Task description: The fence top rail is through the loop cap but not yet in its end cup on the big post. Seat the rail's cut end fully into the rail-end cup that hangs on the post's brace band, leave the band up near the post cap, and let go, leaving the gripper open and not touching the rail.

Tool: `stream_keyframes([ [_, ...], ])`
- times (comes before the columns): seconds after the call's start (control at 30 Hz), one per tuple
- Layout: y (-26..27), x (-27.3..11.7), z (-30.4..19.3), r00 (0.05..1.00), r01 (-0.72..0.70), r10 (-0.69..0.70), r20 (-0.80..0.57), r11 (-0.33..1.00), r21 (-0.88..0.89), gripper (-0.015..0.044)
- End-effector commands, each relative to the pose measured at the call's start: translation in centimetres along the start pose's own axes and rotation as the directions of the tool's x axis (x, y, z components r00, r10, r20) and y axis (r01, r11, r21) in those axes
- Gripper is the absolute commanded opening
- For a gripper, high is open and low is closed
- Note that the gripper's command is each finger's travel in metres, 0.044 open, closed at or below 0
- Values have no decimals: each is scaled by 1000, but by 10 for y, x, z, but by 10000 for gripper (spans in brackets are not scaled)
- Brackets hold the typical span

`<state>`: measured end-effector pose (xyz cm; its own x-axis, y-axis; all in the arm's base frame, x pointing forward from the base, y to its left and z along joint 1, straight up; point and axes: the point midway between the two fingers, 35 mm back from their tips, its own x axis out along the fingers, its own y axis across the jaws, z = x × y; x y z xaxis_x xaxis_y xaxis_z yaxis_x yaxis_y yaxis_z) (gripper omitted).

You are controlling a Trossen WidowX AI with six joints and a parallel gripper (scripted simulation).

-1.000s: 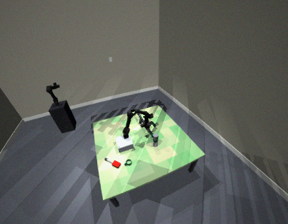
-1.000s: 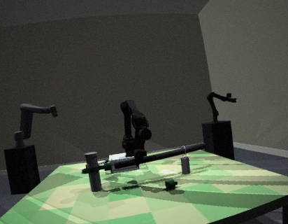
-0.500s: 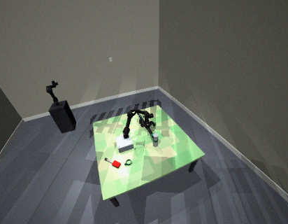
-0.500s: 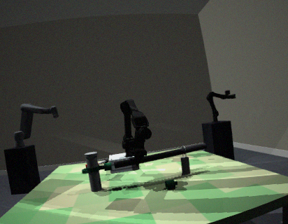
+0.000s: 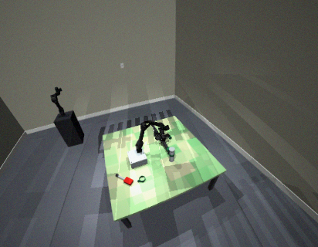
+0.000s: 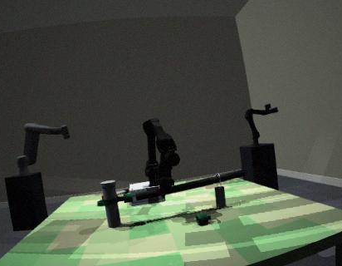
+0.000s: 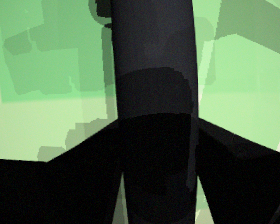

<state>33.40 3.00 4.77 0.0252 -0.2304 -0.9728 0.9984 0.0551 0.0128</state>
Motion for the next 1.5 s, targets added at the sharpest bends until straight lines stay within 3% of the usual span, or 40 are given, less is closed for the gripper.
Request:
stream_keyframes([
  [0.0,0,-4,1,1000,-5,5,2,1000,0,0],
  [1.47,0,5,18,1000,6,-6,-3,1000,-3,0],
])
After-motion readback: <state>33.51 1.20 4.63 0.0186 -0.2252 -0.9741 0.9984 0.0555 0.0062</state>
